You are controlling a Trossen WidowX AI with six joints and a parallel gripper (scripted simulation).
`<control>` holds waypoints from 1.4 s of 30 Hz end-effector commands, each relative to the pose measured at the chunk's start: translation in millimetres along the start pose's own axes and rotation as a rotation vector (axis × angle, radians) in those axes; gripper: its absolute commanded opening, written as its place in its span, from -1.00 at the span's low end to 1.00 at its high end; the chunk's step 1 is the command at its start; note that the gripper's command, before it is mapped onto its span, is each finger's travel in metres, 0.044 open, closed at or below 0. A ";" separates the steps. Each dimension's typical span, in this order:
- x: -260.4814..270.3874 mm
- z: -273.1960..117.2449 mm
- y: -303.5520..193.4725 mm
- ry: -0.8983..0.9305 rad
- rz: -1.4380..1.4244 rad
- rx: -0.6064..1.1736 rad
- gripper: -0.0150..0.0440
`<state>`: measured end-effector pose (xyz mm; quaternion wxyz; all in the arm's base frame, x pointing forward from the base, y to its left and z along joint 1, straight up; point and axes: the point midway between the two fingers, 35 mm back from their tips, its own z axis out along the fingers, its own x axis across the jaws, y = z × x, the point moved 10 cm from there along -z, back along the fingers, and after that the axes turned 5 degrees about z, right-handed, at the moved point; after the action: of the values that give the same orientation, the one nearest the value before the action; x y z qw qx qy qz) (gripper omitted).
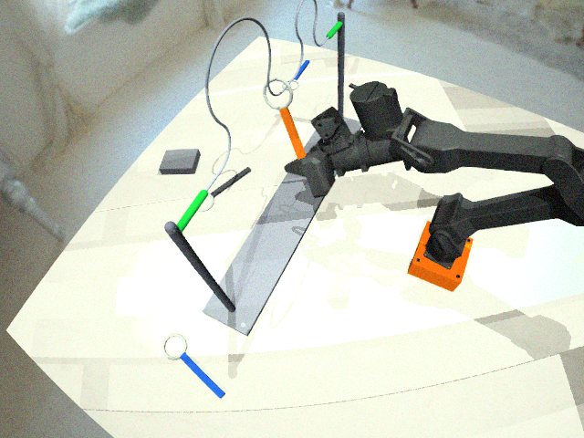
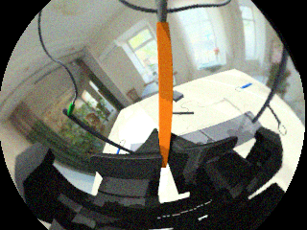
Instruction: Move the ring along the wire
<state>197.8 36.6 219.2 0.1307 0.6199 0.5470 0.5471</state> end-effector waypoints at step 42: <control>102.8 -9.3 28.1 0.539 0.945 -0.073 -1.00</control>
<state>185.1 105.0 289.5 -0.2299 0.6385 0.2289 0.6979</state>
